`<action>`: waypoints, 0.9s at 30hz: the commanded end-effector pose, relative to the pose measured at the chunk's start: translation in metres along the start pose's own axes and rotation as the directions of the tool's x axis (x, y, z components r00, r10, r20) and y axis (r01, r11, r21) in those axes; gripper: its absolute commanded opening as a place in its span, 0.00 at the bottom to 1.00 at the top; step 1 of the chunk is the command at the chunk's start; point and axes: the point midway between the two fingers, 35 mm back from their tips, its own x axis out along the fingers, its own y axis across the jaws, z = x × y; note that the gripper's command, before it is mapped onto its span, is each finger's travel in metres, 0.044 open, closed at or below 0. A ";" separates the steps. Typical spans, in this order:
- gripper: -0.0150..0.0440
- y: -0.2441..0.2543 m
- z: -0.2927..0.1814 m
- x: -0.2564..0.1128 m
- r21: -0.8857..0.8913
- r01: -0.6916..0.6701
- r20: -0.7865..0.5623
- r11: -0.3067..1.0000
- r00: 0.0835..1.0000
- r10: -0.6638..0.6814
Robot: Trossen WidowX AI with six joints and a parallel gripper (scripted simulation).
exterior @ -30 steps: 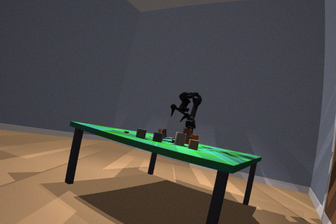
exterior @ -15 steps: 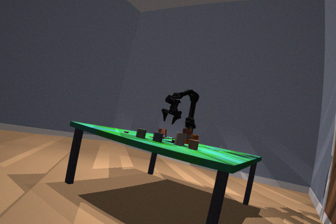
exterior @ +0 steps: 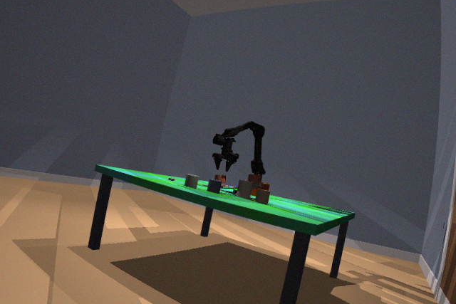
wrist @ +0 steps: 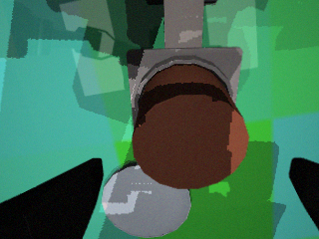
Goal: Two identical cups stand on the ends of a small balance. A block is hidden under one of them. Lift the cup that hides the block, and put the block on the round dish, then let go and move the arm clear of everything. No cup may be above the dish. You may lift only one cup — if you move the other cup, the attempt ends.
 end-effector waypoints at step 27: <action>1.00 -0.002 0.000 0.050 -0.008 -0.001 0.007 1.000 1.000 0.001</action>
